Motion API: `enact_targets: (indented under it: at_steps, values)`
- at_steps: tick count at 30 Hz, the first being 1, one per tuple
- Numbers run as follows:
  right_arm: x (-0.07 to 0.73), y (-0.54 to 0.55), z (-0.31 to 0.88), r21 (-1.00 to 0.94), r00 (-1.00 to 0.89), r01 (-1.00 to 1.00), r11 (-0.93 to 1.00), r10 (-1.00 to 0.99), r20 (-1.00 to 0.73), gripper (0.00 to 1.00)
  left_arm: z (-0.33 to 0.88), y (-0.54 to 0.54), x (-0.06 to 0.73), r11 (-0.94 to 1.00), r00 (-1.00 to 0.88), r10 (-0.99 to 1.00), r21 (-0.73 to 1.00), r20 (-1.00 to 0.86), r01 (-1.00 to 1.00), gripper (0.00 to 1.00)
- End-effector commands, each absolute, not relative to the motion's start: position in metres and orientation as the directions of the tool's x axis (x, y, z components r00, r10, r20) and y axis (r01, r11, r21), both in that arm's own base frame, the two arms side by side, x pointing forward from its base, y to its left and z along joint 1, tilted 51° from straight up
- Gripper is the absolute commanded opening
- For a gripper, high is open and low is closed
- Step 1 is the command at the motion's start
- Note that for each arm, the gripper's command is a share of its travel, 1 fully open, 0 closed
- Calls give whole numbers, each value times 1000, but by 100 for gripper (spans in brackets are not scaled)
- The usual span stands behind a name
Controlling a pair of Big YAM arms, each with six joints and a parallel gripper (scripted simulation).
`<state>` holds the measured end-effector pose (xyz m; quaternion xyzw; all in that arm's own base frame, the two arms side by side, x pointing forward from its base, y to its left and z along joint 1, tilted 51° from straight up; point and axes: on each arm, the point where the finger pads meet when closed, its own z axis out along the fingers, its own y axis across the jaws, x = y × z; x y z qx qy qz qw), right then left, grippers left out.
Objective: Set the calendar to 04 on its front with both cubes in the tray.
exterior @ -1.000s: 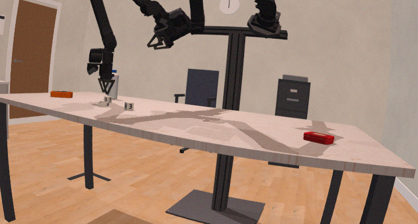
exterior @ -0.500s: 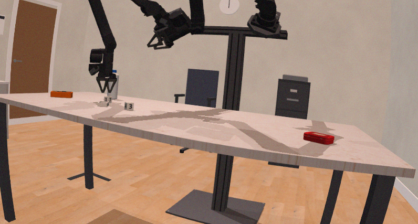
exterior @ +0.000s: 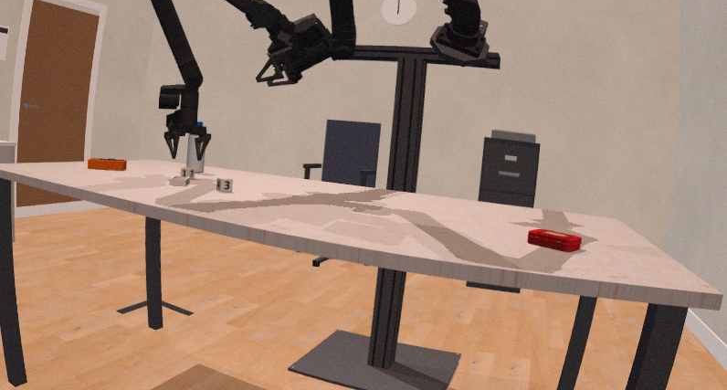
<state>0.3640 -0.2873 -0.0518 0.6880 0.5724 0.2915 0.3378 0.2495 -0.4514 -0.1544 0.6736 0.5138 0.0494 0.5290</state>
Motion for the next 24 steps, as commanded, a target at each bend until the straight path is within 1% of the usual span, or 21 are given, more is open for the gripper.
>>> enact_targets:
  at_steps: [1,4,6,9,12,24]
  values:
    - [359,-296,-57,783,318,511,-354,925,210,100,-148,-457,250,101,470,734,765,-489,637,100]
    - [354,-296,-58,752,364,462,-471,873,323,100,-148,-457,250,101,470,734,765,-489,637,100]
    - [354,-296,-58,752,364,462,-471,873,323,100,-148,-457,250,101,470,734,765,-489,637,100]
    - [350,-297,-59,719,389,419,-555,825,410,100,-148,-457,250,101,470,734,765,-489,637,100]
    - [348,-297,-59,704,392,402,-585,805,445,100,-148,-457,250,101,470,734,765,-489,637,100]
    - [351,-294,-56,720,367,415,-556,827,426,100,-148,-457,250,101,470,734,765,-489,637,100]
